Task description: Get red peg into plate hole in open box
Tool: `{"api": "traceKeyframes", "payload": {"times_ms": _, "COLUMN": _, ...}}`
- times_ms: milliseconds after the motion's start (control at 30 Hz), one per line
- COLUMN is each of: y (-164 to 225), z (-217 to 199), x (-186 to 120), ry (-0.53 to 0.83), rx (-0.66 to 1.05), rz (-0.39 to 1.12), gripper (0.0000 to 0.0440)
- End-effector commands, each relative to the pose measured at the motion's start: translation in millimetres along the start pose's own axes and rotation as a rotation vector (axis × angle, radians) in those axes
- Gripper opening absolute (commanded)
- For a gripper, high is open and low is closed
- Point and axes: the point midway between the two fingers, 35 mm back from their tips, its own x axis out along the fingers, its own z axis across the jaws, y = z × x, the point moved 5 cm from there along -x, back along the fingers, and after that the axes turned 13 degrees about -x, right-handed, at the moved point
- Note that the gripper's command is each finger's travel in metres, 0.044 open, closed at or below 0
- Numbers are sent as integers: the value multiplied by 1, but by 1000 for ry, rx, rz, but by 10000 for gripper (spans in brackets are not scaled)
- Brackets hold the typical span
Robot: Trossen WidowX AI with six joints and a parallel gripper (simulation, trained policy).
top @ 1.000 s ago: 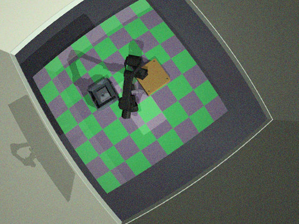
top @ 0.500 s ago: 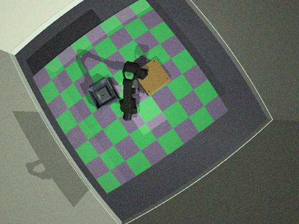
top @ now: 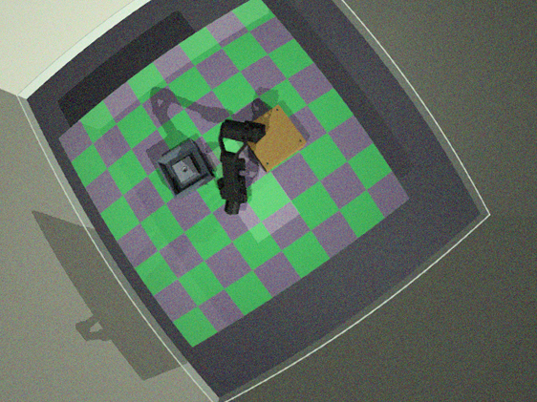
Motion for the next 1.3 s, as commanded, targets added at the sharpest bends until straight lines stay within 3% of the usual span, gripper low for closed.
{"api": "traceKeyframes", "payload": {"times_ms": 0, "y": 2, "z": -1, "x": 13, "ry": 24, "rx": 2, "rz": 5, "gripper": 233}}
{"api": "traceKeyframes", "payload": {"times_ms": 300, "y": 7, "z": -6, "x": 29, "ry": 83, "rx": -20, "rz": 35, "gripper": 3}}
{"api": "traceKeyframes", "payload": {"times_ms": 1267, "y": -56, "z": -40, "x": -81, "ry": 80, "rx": 41, "rz": -172, "gripper": 0}}
